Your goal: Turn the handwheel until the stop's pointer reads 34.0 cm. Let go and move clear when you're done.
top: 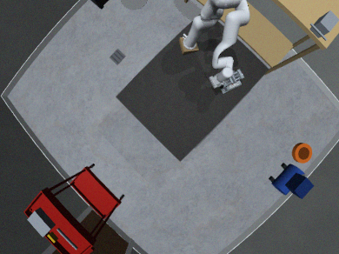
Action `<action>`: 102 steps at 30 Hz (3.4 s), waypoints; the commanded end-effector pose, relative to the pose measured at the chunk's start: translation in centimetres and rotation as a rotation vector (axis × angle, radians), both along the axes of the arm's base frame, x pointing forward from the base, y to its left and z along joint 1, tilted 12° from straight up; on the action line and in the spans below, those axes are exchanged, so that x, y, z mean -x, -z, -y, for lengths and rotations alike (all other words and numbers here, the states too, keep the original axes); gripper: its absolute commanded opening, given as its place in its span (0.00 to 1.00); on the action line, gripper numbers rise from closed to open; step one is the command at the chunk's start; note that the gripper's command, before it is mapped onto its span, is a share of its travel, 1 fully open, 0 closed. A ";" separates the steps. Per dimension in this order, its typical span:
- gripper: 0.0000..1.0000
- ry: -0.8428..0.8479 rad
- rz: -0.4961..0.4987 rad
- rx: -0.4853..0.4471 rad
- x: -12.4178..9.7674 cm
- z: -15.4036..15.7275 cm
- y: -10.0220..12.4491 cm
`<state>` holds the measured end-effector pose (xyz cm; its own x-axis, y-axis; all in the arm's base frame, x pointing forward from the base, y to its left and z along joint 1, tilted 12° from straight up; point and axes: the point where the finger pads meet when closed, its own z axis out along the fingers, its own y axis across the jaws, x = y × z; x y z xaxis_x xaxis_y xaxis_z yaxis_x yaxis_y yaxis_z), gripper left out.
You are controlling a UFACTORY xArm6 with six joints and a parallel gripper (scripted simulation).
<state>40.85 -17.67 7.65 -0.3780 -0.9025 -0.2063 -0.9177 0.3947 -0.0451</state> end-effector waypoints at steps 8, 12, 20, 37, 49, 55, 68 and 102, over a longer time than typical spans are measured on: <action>0.06 0.000 0.003 0.002 -1.4 1.0 -1.6; 0.06 0.000 0.003 0.002 -2.0 1.2 -1.7; 0.06 0.000 0.003 0.002 -3.1 1.6 -1.6; 0.06 0.000 0.003 0.002 -5.1 2.0 0.7; 0.06 0.000 0.003 0.002 -4.3 1.1 3.2; 0.06 0.000 0.003 0.002 -3.8 0.8 3.6; 0.06 0.000 0.003 0.002 -2.3 0.1 3.8; 0.06 0.000 0.003 0.002 0.1 -0.2 0.5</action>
<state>40.69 -17.39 6.68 -0.3779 -0.9026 -0.2060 -0.9175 0.3949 -0.0471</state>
